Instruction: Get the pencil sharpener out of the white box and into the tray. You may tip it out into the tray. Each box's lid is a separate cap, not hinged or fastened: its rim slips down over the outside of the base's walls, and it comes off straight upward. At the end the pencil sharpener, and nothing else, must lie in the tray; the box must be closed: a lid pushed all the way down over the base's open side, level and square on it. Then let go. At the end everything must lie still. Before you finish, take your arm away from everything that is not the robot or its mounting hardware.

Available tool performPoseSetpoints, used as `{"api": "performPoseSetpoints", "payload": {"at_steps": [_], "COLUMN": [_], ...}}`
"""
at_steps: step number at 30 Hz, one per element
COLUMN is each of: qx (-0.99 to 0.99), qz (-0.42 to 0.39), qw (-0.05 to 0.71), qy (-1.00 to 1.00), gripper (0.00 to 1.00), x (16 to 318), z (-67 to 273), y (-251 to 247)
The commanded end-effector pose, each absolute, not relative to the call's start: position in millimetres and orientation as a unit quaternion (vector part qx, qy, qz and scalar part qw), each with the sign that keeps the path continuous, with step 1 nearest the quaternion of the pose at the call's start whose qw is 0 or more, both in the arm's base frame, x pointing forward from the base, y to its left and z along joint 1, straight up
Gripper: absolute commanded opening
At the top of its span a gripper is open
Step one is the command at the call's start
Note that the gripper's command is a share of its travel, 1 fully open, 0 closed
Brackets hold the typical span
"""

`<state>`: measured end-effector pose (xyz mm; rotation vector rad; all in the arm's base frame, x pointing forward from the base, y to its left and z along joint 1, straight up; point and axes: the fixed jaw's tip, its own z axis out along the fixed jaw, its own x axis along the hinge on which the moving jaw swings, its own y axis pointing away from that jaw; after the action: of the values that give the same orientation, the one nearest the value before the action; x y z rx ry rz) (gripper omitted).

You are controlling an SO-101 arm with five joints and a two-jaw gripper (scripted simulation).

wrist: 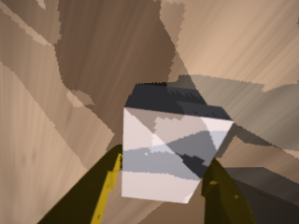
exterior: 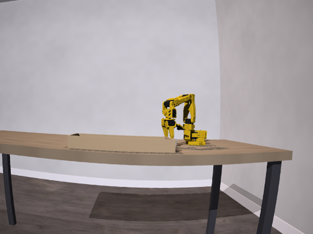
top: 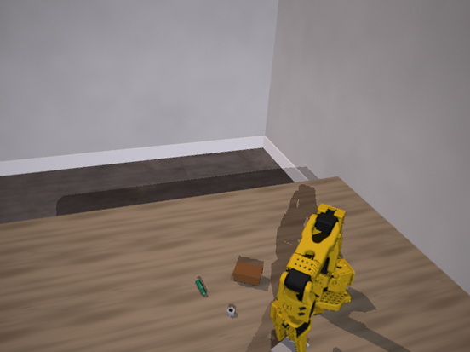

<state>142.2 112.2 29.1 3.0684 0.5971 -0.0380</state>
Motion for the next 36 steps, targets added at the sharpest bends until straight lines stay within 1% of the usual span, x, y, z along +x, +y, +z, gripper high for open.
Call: {"api": "performPoseSetpoints", "payload": {"at_steps": [1,36], "qx": [0.982,0.978], "qz": [0.000,0.000], "qw": [0.000,0.000], "qy": [0.191,0.209], "gripper": [0.23,0.23], "x": [147.4,153.6], "z": [34.2,34.2], "y": [114.3,118.1]}}
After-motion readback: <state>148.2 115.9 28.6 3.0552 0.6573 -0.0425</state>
